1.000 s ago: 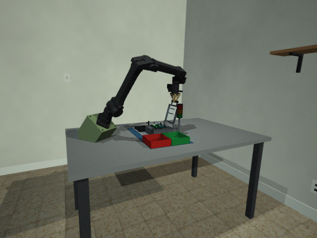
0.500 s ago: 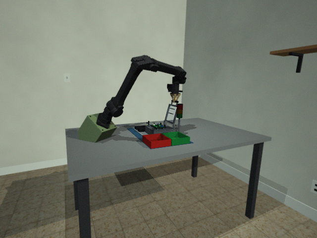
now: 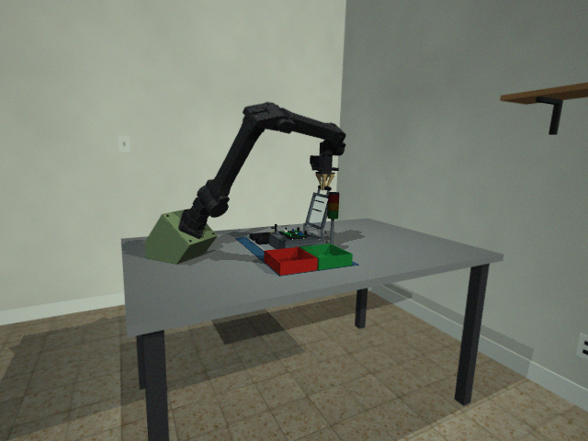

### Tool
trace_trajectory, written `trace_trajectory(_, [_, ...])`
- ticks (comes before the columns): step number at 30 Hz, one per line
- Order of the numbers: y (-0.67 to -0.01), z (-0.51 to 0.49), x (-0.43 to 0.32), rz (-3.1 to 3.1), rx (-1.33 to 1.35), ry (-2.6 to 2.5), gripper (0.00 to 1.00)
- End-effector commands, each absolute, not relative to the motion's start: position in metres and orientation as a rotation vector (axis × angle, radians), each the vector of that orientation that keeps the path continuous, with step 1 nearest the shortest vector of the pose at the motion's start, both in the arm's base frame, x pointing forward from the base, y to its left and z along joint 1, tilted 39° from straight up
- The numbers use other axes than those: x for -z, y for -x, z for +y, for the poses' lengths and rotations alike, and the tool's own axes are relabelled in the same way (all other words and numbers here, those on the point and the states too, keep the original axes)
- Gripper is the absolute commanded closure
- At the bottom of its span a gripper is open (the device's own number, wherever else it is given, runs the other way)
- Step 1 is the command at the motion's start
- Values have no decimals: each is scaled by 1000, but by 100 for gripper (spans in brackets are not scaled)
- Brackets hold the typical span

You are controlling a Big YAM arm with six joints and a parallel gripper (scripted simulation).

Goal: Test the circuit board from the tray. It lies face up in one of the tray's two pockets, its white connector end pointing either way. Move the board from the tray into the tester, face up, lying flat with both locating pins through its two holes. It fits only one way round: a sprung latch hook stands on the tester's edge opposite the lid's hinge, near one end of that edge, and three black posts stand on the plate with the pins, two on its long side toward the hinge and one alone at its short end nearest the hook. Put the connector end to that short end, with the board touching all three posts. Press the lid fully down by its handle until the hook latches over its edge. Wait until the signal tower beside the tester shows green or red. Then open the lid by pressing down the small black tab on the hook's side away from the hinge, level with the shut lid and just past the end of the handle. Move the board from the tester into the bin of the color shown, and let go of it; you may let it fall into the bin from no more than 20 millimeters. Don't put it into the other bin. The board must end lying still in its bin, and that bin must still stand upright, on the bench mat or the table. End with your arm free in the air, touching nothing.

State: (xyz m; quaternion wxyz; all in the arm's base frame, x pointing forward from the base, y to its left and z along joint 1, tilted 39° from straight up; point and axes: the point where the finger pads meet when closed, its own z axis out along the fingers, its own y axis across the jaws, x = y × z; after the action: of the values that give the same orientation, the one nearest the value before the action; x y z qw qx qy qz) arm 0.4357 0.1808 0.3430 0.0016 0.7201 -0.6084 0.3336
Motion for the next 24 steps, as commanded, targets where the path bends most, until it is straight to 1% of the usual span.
trace_trajectory(1, [-425,181,-358,-1934,-1062,-2274,100])
trace_trajectory(24, [-404,182,-352,-1925,-1057,-2289,100])
